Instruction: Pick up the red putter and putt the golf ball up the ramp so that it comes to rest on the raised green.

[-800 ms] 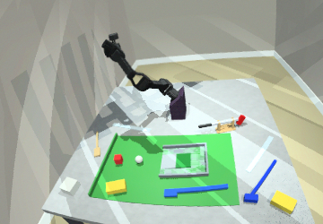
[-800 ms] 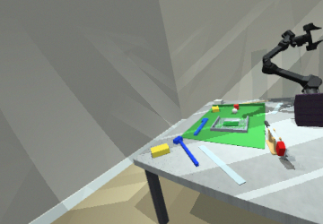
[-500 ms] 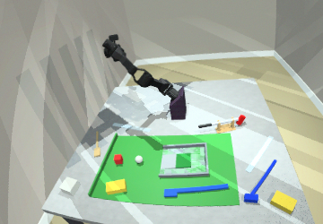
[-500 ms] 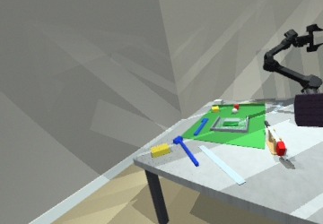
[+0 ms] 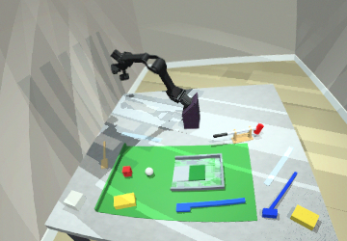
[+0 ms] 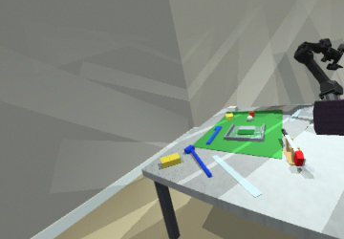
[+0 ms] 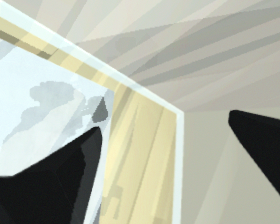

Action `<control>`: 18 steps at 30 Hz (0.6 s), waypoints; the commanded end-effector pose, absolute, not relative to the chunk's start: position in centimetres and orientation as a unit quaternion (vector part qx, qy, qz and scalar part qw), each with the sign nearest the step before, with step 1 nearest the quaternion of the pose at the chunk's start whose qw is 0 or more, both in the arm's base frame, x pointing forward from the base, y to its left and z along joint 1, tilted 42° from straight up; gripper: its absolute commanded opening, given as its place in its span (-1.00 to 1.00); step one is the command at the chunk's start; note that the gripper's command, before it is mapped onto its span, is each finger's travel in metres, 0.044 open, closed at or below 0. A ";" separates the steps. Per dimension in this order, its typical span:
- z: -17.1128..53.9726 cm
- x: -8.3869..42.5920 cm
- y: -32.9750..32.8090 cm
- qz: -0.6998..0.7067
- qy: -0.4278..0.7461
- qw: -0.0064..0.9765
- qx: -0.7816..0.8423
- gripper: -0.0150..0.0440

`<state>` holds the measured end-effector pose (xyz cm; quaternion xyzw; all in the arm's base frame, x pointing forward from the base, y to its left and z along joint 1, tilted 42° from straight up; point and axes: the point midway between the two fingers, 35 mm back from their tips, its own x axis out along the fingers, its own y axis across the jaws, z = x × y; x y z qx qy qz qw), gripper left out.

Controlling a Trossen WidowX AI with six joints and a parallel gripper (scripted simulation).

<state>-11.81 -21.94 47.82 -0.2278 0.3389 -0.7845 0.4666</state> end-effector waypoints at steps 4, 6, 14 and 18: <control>43.6 -6.4 -29.2 -0.694 0.352 0.589 -0.220 1.00; 42.5 -4.4 -30.8 -0.666 0.355 0.617 -0.220 1.00; 37.5 5.4 -34.8 -0.542 0.374 0.717 -0.226 1.00; 34.9 10.6 -35.0 -0.477 0.390 0.751 -0.236 1.00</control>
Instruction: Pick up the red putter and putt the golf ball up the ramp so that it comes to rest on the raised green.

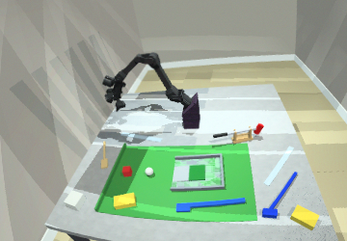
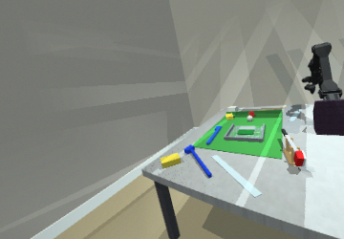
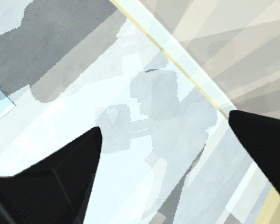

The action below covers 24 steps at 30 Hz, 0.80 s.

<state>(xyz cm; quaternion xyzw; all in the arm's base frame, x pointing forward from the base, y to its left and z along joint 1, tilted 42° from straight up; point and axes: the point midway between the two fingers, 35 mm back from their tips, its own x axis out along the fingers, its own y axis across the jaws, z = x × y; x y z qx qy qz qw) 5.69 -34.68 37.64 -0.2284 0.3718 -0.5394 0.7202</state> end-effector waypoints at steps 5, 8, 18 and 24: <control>31.4 16.8 -34.3 -0.394 0.412 0.783 -0.250 1.00; 29.4 20.8 -32.9 -0.338 0.423 0.798 -0.264 1.00; 21.9 29.8 -25.3 -0.188 0.472 0.819 -0.265 1.00; 16.3 34.5 -19.3 -0.070 0.510 0.801 -0.304 1.00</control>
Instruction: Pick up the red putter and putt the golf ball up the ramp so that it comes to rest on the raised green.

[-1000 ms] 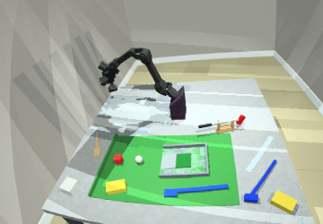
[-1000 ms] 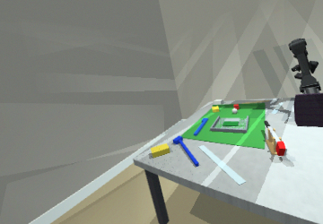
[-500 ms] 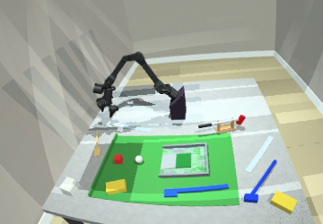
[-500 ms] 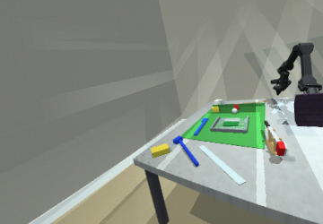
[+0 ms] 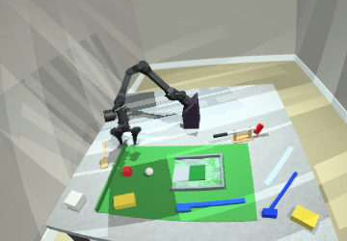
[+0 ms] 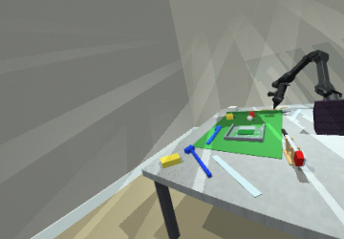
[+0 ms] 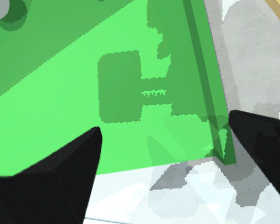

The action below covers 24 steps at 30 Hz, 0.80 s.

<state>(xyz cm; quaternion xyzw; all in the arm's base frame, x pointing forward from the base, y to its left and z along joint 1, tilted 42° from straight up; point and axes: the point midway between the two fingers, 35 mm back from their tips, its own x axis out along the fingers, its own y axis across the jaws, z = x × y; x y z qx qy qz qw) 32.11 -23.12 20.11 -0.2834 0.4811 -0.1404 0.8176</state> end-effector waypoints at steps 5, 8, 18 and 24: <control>11.9 36.8 -13.7 0.023 0.536 0.772 -0.342 1.00; 9.3 37.6 -10.1 0.078 0.548 0.747 -0.368 1.00; 1.0 36.2 2.0 0.248 0.571 0.629 -0.466 1.00; -3.7 32.5 8.5 0.338 0.569 0.528 -0.533 1.00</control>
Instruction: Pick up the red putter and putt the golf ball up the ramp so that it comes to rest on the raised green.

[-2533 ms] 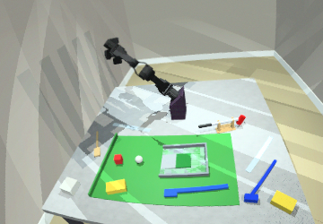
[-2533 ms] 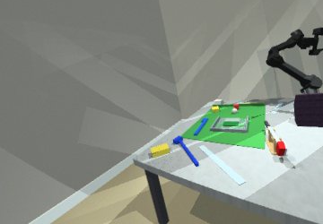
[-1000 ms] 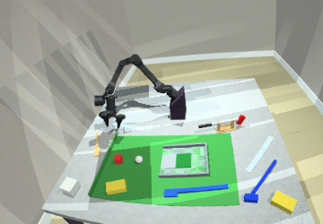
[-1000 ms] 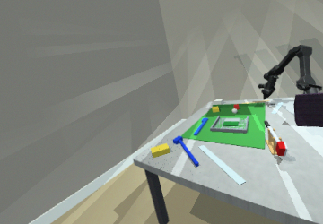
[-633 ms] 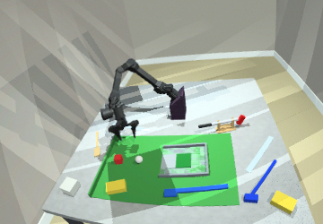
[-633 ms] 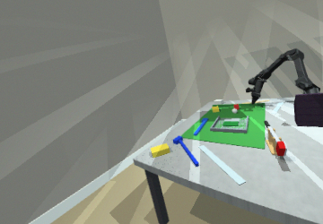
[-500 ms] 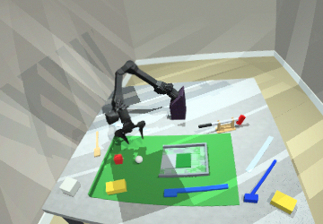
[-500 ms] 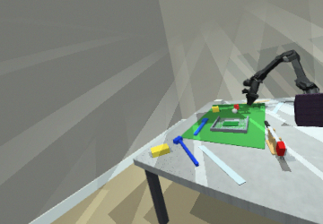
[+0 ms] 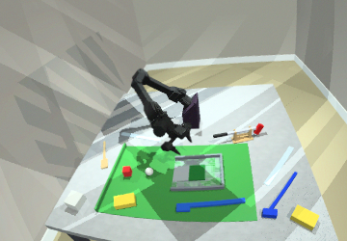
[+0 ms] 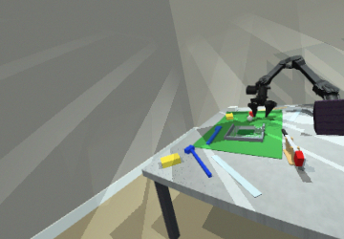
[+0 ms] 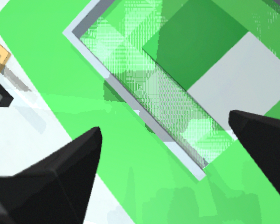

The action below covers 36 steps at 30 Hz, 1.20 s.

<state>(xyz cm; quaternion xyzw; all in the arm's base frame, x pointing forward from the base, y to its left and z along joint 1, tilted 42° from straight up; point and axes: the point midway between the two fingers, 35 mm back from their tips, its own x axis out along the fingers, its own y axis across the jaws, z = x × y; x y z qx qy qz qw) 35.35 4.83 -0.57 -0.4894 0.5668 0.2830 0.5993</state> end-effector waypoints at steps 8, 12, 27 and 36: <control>-9.6 24.9 14.8 0.430 0.540 0.358 -0.628 1.00; -11.9 21.2 16.4 0.456 0.520 0.279 -0.666 1.00; -13.8 21.0 15.2 0.458 0.517 0.268 -0.671 1.00; -14.7 21.1 14.5 0.458 0.517 0.268 -0.672 1.00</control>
